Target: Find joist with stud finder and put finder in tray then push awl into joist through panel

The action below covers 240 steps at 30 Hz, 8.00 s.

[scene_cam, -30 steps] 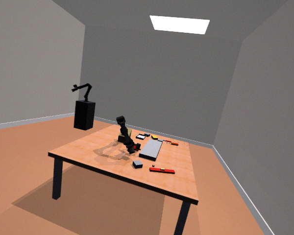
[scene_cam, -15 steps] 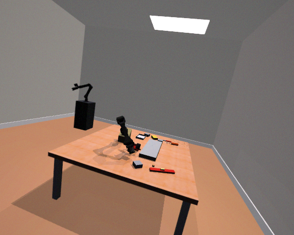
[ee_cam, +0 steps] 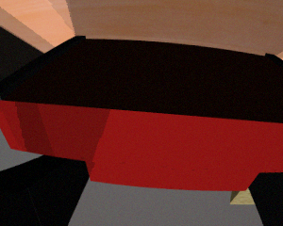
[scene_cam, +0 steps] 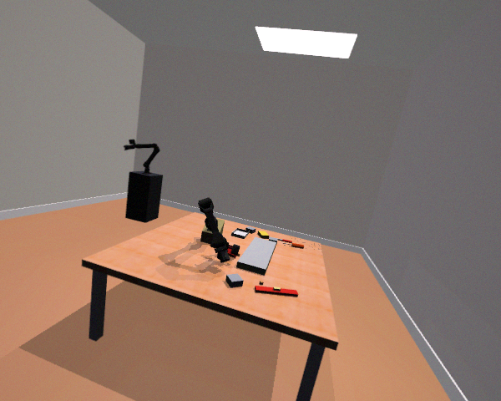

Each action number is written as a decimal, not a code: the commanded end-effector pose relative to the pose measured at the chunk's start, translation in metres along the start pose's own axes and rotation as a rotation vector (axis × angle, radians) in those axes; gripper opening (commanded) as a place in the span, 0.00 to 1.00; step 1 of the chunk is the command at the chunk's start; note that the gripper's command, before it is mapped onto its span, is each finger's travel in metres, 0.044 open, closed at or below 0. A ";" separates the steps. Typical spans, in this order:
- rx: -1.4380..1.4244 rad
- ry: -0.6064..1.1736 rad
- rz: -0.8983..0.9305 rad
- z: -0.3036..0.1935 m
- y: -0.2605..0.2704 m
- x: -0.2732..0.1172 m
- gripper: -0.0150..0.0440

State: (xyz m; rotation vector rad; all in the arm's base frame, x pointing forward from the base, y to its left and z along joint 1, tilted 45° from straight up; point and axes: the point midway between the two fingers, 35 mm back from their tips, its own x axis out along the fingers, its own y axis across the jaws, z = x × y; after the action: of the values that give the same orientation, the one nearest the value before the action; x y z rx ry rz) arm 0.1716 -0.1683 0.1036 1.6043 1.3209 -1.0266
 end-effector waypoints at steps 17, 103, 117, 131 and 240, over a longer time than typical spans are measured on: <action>0.007 -0.014 0.001 0.004 0.000 -0.001 0.90; 0.007 -0.014 0.001 0.004 0.000 -0.001 0.90; 0.001 -0.001 0.001 0.000 0.000 -0.001 0.90; 0.000 -0.001 0.001 0.000 0.000 -0.001 1.00; -1.526 -1.104 -0.706 0.016 0.001 0.004 1.00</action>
State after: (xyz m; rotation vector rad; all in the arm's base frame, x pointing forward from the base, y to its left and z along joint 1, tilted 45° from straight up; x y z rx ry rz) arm 0.1733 -0.1793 0.1007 -0.5671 1.1810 -0.6539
